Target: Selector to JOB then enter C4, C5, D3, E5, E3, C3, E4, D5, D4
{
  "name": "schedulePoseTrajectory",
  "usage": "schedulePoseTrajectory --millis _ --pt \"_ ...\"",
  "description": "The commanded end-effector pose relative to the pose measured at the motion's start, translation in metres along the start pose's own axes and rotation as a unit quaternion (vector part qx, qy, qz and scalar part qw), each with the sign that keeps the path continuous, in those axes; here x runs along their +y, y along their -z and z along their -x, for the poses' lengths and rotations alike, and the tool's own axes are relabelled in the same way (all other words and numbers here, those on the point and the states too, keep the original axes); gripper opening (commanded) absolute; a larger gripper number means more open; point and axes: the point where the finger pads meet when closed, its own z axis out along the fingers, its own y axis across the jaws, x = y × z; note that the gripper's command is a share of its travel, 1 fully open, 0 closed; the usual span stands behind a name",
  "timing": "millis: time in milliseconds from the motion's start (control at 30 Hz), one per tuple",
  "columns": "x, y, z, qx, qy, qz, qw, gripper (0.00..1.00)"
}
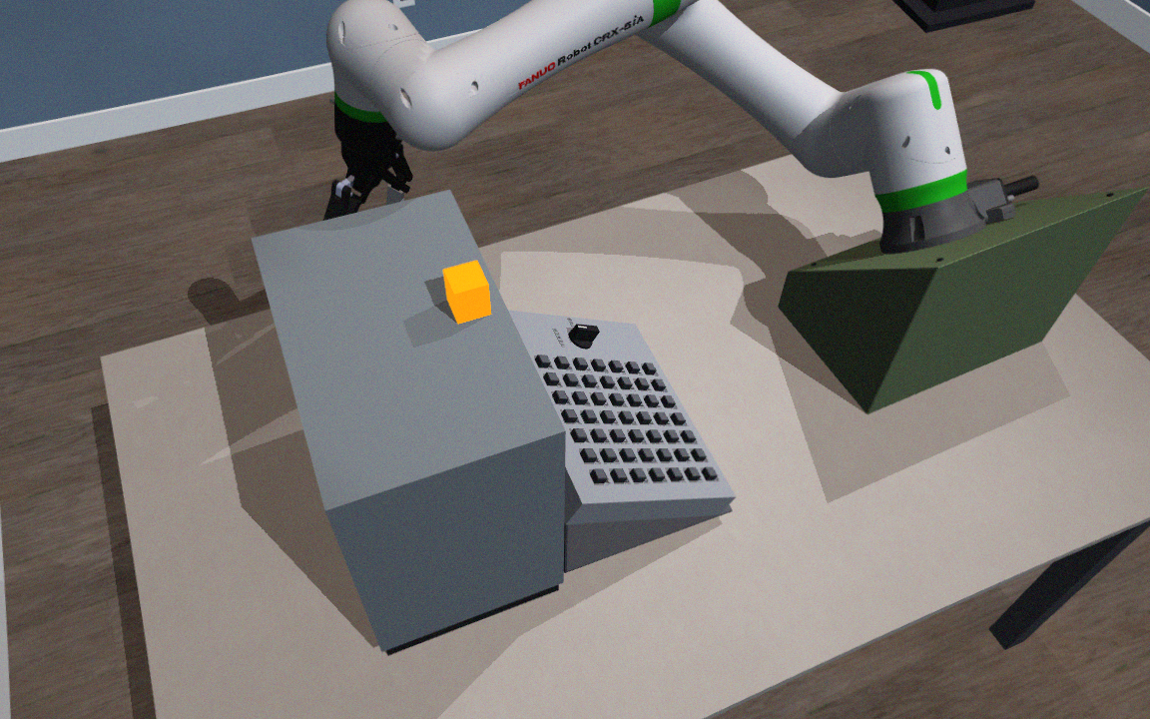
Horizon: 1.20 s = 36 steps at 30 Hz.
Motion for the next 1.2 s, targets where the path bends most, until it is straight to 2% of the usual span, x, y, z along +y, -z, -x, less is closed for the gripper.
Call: schedulePoseTrajectory --millis 0,633,1033,1100,1133,1167 --pt "0.000 0.000 0.000 0.000 0.000 0.000 1.000 1.00" --pt "-0.003 0.001 -0.002 0.000 0.000 0.000 1.000 1.00" --pt "-0.082 0.028 -0.066 0.000 0.000 0.000 1.000 1.00" --pt "-0.082 0.028 -0.066 0.000 0.000 0.000 1.000 1.00" --pt "-0.100 0.034 -0.080 0.000 0.000 0.000 1.000 1.00" --pt "-0.105 0.036 -0.084 0.000 0.000 0.000 1.000 1.00"
